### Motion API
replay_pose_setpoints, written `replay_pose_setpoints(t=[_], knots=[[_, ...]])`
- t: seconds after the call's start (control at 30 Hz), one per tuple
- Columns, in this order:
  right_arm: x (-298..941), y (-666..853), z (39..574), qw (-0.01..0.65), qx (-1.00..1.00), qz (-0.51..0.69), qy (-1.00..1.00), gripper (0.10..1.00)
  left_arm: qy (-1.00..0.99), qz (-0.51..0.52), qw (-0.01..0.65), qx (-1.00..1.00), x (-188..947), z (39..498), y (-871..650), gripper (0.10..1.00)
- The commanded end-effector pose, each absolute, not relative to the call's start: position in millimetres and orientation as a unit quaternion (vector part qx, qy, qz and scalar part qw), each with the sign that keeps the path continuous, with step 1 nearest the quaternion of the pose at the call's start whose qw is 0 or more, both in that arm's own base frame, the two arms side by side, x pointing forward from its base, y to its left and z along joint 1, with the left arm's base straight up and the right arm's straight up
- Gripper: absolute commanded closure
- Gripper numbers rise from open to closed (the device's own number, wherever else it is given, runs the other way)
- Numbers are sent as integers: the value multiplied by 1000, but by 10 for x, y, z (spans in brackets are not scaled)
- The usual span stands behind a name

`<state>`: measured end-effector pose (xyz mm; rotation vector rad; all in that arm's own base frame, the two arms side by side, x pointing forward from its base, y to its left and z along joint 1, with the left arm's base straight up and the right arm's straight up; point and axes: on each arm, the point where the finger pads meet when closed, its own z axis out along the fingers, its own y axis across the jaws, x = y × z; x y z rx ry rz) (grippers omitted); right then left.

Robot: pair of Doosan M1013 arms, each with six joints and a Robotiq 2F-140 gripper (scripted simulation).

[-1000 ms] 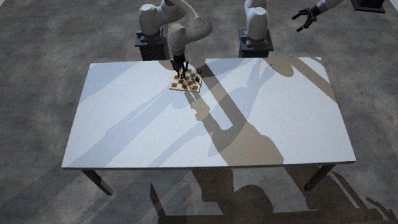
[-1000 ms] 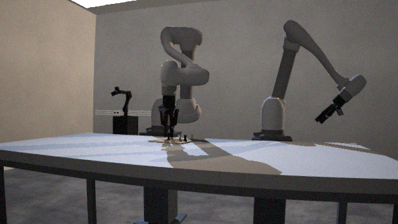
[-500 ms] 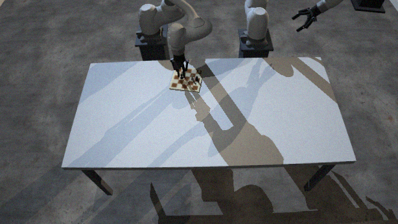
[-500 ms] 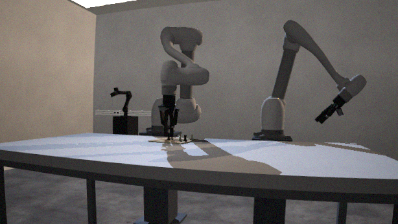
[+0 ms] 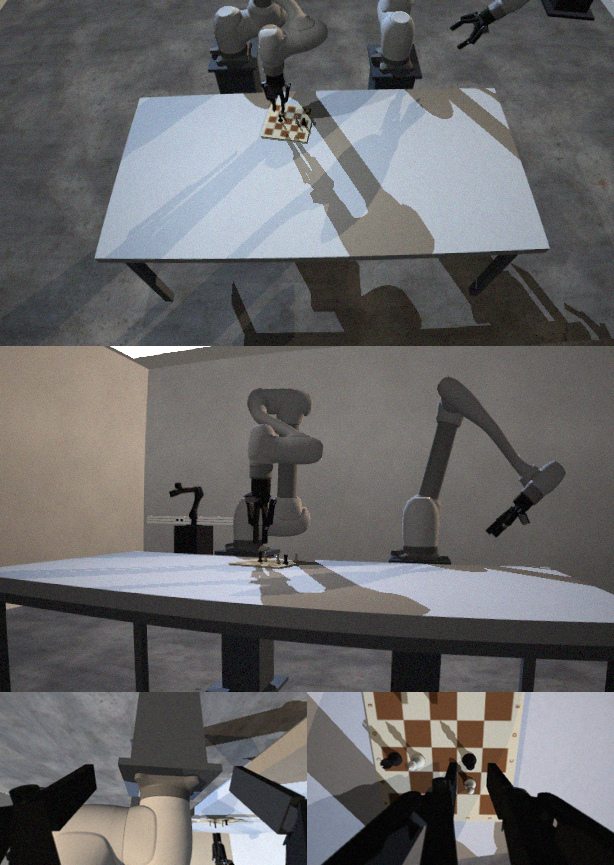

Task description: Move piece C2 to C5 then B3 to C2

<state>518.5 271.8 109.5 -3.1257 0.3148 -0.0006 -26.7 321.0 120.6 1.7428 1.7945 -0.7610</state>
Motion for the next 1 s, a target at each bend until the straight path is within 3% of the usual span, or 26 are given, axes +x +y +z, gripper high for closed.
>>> replay_pose_setpoints(t=[0.0,0.4,0.43,0.97], knots=[[5189,2721,1243,0,-995,0,100,799,663,-281,260,644,-268,1210,3213,98],[5189,2721,1441,0,-995,0,100,799,663,-281,260,644,-268,1210,3213,98],[5189,2721,1441,0,-995,0,100,98,663,-281,260,644,-268,1210,3213,98],[5189,2721,1441,0,-995,0,100,98,663,-281,260,644,-268,1210,3213,98]])
